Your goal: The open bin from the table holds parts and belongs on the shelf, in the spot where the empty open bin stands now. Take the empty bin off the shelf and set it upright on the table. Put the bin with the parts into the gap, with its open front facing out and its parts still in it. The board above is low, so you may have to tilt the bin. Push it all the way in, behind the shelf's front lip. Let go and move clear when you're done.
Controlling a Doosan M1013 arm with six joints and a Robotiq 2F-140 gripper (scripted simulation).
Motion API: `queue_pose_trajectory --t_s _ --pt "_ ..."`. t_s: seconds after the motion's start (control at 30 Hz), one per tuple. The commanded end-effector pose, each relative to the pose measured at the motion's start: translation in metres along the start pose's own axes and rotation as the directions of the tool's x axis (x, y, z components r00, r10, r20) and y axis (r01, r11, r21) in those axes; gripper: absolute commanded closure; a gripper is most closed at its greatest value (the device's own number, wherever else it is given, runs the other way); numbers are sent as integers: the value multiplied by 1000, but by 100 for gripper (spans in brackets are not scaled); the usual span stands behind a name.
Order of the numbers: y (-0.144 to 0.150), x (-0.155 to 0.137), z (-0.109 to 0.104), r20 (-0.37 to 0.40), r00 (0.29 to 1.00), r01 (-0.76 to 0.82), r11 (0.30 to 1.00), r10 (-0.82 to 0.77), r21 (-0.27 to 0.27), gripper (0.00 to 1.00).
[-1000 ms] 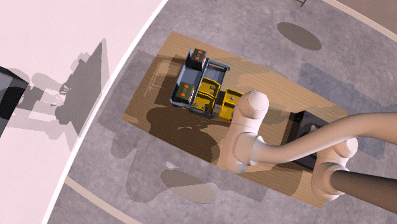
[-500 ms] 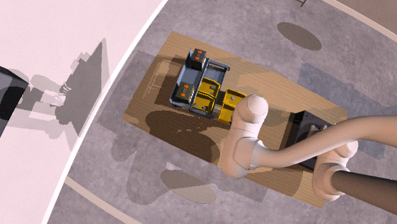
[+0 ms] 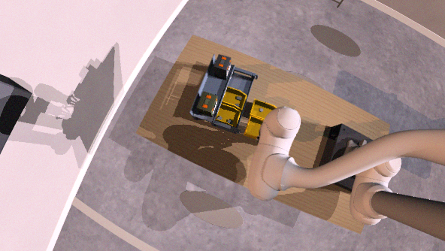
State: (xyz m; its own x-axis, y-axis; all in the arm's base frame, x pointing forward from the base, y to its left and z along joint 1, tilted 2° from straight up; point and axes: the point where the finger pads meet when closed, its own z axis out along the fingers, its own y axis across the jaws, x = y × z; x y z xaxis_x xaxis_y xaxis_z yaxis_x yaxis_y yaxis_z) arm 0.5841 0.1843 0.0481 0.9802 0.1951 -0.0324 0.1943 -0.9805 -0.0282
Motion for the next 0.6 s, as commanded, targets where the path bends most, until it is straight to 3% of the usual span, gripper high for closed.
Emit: queue_pose_trajectory --t_s 0.0,0.57 --pt "-5 1 -2 -8 1000 -3 1000 4 5 90" --pt "-9 2 -1 -8 1000 -3 1000 4 5 90"
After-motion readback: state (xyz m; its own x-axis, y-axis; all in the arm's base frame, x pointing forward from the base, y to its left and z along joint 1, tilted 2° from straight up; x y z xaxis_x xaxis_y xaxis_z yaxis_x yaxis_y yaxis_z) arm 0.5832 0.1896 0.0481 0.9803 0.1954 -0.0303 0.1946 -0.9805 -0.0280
